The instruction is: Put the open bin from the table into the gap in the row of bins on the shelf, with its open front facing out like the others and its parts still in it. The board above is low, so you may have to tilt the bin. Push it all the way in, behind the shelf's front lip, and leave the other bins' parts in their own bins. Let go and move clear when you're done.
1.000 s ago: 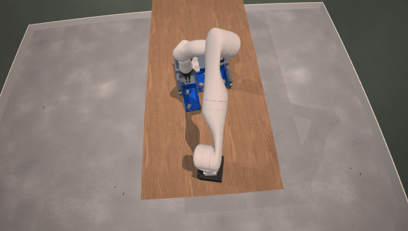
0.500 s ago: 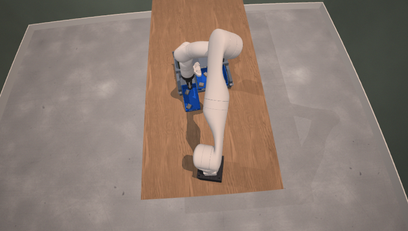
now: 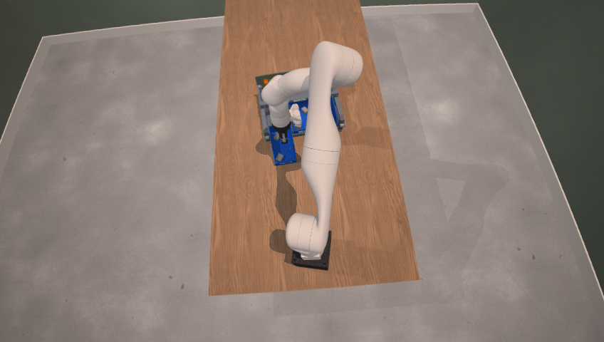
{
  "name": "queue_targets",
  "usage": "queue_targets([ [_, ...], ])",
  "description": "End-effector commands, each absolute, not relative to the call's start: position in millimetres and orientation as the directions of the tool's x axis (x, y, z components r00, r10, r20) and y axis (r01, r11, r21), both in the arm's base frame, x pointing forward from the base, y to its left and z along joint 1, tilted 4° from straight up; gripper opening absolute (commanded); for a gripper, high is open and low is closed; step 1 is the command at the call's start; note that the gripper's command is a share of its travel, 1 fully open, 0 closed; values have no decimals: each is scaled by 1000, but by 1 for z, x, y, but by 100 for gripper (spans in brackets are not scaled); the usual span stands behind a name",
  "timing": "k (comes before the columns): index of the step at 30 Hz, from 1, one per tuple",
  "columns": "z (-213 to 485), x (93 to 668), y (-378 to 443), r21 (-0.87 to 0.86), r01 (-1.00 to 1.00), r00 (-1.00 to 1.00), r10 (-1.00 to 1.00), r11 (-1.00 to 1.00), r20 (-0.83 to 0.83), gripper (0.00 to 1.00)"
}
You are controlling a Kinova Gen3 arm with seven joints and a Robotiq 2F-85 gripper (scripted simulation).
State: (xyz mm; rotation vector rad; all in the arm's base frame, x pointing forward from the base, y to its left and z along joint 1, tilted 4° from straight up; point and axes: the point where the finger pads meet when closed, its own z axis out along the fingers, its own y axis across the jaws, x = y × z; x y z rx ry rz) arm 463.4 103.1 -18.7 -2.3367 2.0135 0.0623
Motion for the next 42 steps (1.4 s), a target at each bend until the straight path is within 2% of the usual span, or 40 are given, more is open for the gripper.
queue_targets([
  [1, -18, 464, 103, -23, -989, 148, -987, -146, -66, 39],
  [5, -18, 464, 103, -23, -989, 148, -987, -146, -66, 39],
  [10, -34, 413, 90, -23, -989, 148, -987, -146, -66, 39],
  [22, -34, 413, 90, -23, -989, 148, -987, -146, -66, 39],
  [27, -42, 387, 85, -23, -989, 148, -987, -146, -66, 39],
  [42, -40, 393, 86, -22, -989, 147, -987, -146, -66, 39],
])
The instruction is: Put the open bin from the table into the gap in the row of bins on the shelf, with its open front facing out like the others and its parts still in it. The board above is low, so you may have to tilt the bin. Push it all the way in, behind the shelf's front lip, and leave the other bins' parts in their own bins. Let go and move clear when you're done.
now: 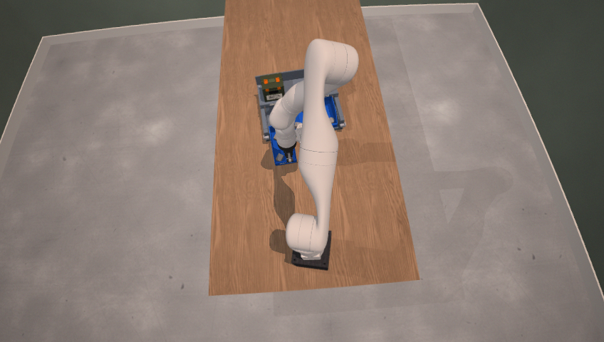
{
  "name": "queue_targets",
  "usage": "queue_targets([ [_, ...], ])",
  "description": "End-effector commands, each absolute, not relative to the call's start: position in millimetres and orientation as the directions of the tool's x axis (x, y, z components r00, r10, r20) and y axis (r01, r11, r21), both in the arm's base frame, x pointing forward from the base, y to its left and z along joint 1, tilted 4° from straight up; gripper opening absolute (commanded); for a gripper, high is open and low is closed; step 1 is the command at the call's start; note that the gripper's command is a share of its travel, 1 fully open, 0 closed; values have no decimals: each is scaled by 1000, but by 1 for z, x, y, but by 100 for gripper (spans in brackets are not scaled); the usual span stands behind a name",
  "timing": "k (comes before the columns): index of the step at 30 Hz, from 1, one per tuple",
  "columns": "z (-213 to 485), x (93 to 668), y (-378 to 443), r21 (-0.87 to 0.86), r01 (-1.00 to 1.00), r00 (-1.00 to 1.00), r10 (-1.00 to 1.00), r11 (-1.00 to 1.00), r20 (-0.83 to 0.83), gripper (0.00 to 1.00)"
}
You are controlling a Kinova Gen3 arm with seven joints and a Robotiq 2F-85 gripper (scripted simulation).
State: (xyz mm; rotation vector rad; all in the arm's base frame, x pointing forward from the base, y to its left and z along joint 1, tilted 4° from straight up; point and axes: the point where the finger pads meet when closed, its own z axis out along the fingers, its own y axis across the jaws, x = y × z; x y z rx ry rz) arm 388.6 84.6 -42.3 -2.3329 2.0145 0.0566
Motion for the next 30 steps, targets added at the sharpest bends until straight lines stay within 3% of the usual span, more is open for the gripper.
queue_targets([
  [1, -40, 395, 86, -22, -989, 148, -987, -146, -66, 39],
  [30, -38, 401, 88, -23, -989, 148, -987, -146, -66, 39],
])
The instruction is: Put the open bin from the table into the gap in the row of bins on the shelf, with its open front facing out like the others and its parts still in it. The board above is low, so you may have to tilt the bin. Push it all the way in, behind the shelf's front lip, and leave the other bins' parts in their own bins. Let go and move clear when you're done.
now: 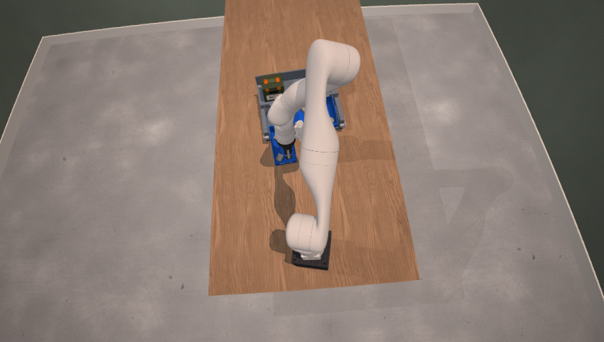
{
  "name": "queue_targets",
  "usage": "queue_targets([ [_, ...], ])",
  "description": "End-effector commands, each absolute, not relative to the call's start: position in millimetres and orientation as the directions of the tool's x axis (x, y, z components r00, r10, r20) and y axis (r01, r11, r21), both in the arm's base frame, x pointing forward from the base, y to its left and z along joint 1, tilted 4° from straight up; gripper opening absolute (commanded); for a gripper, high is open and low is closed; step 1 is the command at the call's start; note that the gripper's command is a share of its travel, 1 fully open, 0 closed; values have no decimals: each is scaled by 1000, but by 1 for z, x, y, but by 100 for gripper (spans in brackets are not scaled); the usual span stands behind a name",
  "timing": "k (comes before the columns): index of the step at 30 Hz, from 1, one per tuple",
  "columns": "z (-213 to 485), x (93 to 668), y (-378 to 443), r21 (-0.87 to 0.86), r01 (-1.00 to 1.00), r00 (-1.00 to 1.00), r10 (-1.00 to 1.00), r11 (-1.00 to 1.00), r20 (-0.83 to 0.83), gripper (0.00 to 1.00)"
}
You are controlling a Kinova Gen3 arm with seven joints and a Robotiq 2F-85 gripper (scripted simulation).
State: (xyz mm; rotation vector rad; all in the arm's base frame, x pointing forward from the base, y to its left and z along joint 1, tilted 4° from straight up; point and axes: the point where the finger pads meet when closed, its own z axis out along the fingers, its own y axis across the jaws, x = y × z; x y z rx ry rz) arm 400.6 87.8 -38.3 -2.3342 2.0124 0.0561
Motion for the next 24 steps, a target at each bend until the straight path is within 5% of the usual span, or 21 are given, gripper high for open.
queue_targets([
  [1, -38, 401, 88, -23, -989, 148, -987, -146, -66, 39],
  [18, -37, 403, 88, -23, -989, 148, -987, -146, -66, 39],
  [19, -37, 403, 88, -23, -989, 148, -987, -146, -66, 100],
  [24, -37, 403, 88, -23, -989, 148, -987, -146, -66, 100],
])
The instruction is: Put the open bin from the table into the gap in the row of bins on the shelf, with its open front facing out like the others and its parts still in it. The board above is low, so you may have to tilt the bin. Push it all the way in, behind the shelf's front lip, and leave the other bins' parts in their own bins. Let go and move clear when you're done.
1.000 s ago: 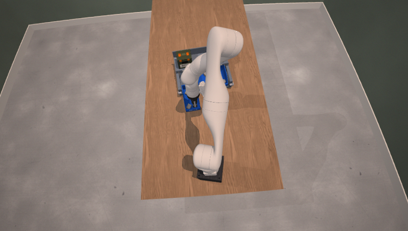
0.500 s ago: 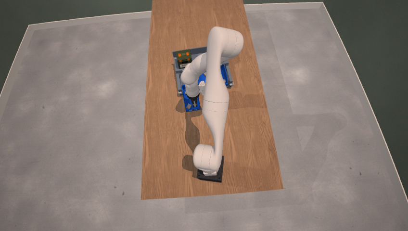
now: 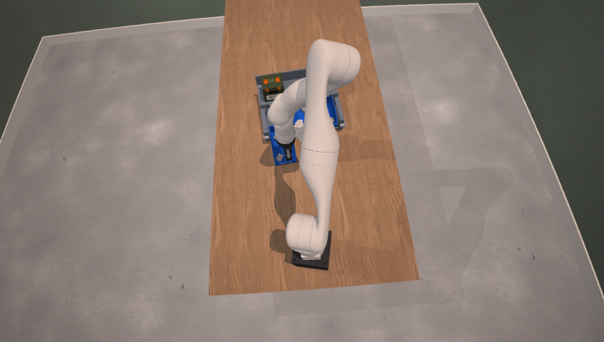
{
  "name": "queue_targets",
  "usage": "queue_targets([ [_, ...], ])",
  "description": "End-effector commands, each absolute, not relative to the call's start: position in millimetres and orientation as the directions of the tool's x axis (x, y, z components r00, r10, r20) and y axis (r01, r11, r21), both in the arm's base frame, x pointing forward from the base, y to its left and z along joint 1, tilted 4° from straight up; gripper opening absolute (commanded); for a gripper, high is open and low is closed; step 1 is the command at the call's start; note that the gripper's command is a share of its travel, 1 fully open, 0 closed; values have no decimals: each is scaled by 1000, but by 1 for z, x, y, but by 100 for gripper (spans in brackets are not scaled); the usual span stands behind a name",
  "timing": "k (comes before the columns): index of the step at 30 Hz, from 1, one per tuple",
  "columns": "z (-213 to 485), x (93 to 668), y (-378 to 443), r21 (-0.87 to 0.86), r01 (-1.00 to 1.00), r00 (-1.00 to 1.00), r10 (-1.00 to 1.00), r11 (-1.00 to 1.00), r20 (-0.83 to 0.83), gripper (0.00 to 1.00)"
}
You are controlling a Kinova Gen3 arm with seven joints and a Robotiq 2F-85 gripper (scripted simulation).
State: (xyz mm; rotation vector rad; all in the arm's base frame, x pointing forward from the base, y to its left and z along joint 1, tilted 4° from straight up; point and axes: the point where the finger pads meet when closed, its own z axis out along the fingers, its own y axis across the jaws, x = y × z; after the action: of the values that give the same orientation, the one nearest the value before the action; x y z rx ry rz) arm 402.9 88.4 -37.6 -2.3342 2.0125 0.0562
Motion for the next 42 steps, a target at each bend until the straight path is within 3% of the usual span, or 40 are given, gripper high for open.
queue_targets([
  [1, -37, 403, 88, -23, -989, 148, -987, -146, -66, 100],
  [11, -37, 403, 88, -23, -989, 148, -987, -146, -66, 100],
  [16, -92, 401, 92, -193, -972, 148, -987, -133, -65, 100],
  [28, -92, 401, 92, -193, -972, 148, -987, -133, -65, 100],
  [29, -97, 400, 92, -120, -982, 155, -985, -144, -81, 100],
  [42, -122, 400, 94, -193, -972, 148, -987, -133, -65, 100],
])
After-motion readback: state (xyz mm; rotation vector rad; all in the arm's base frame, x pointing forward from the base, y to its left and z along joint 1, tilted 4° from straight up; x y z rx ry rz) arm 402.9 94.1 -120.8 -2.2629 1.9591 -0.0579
